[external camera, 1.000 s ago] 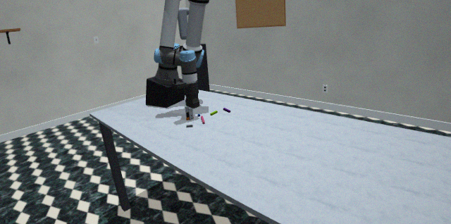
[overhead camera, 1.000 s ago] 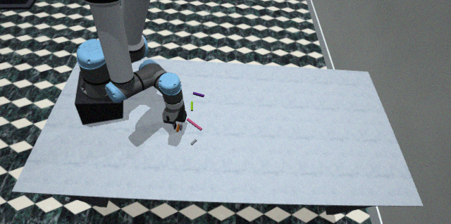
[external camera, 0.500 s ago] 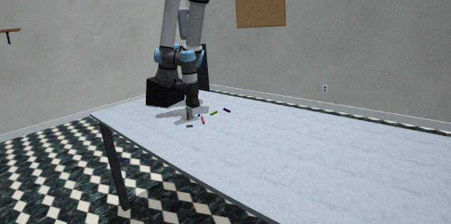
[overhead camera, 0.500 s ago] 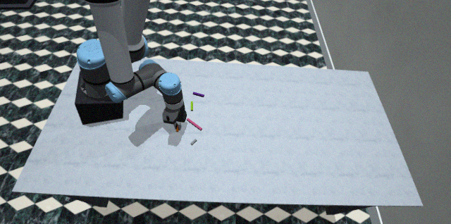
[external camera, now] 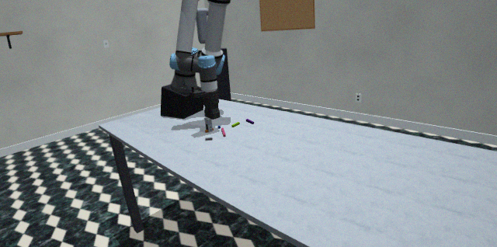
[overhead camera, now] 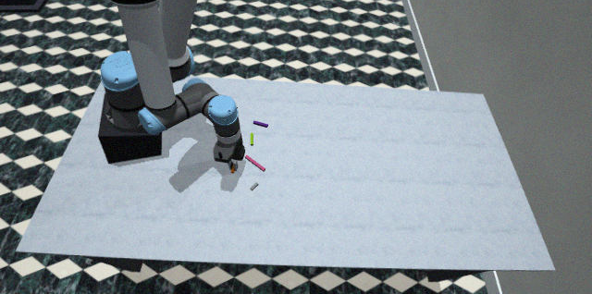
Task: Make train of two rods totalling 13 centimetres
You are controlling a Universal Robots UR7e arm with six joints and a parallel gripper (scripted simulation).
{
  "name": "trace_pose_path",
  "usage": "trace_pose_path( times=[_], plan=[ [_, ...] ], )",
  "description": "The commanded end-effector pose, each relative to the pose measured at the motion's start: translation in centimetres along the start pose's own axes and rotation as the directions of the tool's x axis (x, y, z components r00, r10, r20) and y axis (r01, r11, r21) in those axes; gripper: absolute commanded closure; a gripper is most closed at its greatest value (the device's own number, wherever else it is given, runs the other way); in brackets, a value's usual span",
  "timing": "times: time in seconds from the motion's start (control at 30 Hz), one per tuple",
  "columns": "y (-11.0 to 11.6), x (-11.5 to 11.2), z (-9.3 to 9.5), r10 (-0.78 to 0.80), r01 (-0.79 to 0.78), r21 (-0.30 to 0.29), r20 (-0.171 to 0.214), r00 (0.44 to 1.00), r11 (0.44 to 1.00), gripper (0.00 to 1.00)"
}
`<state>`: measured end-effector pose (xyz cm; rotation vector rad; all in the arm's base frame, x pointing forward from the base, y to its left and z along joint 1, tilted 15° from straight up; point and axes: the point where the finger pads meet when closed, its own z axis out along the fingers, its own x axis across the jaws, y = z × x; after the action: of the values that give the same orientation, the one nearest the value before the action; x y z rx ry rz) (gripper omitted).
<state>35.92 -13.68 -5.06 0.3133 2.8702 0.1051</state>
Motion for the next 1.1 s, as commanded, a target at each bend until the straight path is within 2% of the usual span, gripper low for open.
trace_pose_path(
  times=[0.0, 0.53, 1.07],
  plan=[
    [0.0, 0.0, 0.0, 0.0, 0.0, 0.001, 0.001, 1.0, 1.0, 0.76],
    [0.0, 0.0, -0.4, 0.0, 0.0, 0.001, 0.001, 1.0, 1.0, 0.76],
    [0.0, 0.0, -3.2, 0.0, 0.0, 0.001, 0.001, 1.0, 1.0, 0.76]
  ],
)
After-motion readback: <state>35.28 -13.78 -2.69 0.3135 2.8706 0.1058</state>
